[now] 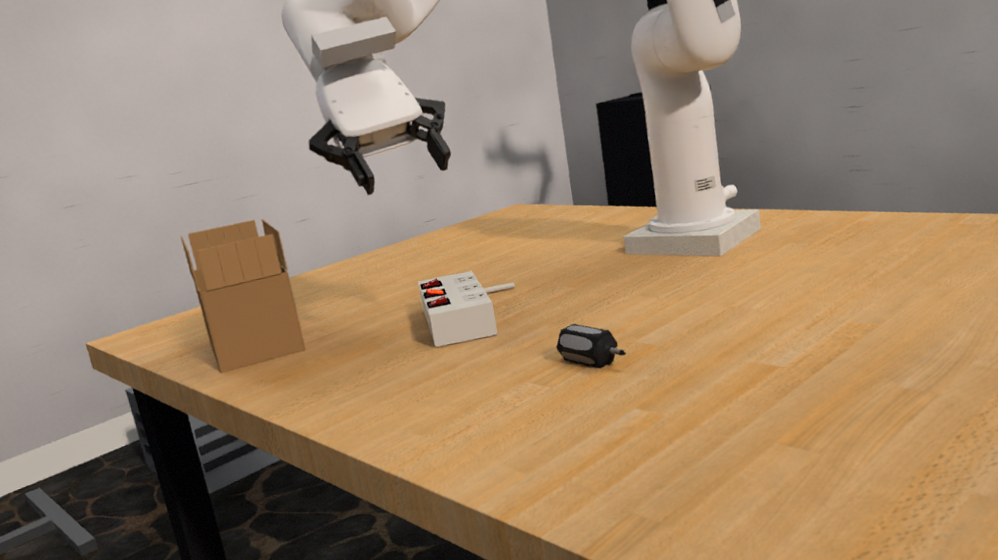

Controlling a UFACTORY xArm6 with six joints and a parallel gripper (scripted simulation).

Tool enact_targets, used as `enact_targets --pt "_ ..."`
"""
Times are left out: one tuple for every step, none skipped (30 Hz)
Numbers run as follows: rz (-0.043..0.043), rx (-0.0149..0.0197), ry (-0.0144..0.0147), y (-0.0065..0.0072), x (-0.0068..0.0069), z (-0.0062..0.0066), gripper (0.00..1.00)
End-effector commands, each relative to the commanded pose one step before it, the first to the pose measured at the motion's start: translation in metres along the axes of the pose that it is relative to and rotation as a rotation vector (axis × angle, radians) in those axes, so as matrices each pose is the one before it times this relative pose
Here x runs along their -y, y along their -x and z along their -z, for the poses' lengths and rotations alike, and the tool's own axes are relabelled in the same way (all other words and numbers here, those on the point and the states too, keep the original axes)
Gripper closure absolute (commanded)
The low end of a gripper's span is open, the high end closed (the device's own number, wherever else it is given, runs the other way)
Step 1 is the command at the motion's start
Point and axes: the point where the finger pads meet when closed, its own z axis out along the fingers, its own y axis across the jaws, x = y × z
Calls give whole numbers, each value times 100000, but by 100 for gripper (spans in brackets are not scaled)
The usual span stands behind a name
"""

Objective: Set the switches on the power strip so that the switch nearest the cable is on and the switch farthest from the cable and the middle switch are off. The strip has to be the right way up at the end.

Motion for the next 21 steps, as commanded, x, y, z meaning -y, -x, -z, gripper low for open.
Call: enact_targets --pt "287 42 309 -113 -90 130 0" --pt "0 0 0 0 0 0 0" --pt "0 0 0 0 0 0 0" --pt "0 0 0 0 0 0 0" --pt "0 0 0 0 0 0 0" --pt "0 0 0 0 0 0 0" --pt "0 0 0 0 0 0 0" --pt "0 0 0 0 0 0 0" --pt "0 0 0 0 0 0 0" --pt "0 0 0 0 0 0 0" --pt "0 0 0 0 0 0 0" --pt "0 0 0 0 0 0 0" --pt "0 0 0 0 0 0 0" --pt "0 0 0 0 0 0 0" --pt "0 0 0 0 0 0 0" --pt "0 0 0 0 0 0 0" --pt "0 0 0 0 0 0 0" --pt "154 140 -36 25 4 -13 0" --pt "977 886 -228 156 28 -83 0" --pt "2373 2120 -565 371 66 -196 0" --pt "4128 3581 -1018 613 111 -325 0"
